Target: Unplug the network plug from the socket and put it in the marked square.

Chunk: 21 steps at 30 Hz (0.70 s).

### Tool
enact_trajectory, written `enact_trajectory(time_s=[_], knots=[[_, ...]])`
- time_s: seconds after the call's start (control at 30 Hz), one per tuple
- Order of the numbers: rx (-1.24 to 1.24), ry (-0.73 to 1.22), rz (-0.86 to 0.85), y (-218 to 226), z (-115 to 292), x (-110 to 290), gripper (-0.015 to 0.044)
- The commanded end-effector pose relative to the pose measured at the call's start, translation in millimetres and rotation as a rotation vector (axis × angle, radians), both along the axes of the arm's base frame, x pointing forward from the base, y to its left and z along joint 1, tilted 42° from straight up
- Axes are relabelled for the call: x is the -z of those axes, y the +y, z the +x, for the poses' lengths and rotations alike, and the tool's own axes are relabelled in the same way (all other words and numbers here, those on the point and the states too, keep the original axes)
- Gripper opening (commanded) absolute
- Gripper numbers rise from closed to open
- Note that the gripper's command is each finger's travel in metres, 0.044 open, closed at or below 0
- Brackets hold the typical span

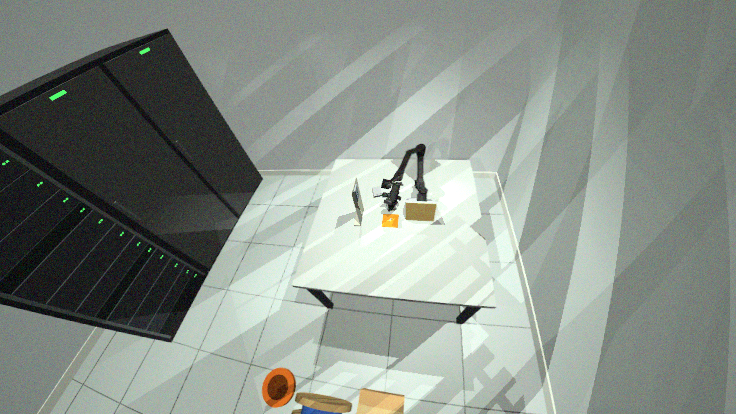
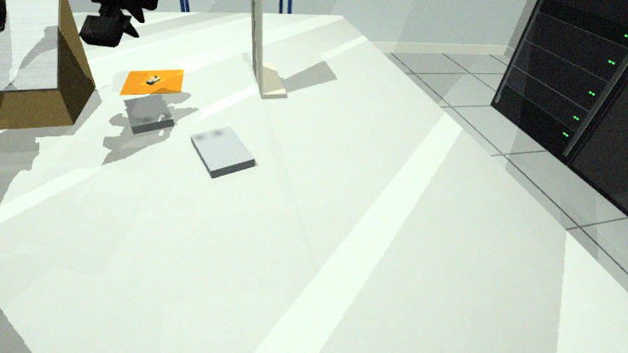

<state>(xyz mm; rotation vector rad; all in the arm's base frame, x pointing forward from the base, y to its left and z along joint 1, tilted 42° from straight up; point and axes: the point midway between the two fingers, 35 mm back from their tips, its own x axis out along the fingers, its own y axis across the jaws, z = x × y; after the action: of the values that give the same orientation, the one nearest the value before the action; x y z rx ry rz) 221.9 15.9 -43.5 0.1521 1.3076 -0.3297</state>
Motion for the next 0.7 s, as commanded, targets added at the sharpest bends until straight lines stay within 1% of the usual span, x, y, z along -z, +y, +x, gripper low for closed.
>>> enact_trajectory(time_s=[0.0,0.17,0.67], knots=[[0.006,-0.005,-0.003,2.5,0.6,-5.0,0.0156],[0.000,0.000,0.000,6.1,0.8,-6.7,0.0156],[0.004,0.000,0.003,47.7,6.4,-50.8,0.0156]])
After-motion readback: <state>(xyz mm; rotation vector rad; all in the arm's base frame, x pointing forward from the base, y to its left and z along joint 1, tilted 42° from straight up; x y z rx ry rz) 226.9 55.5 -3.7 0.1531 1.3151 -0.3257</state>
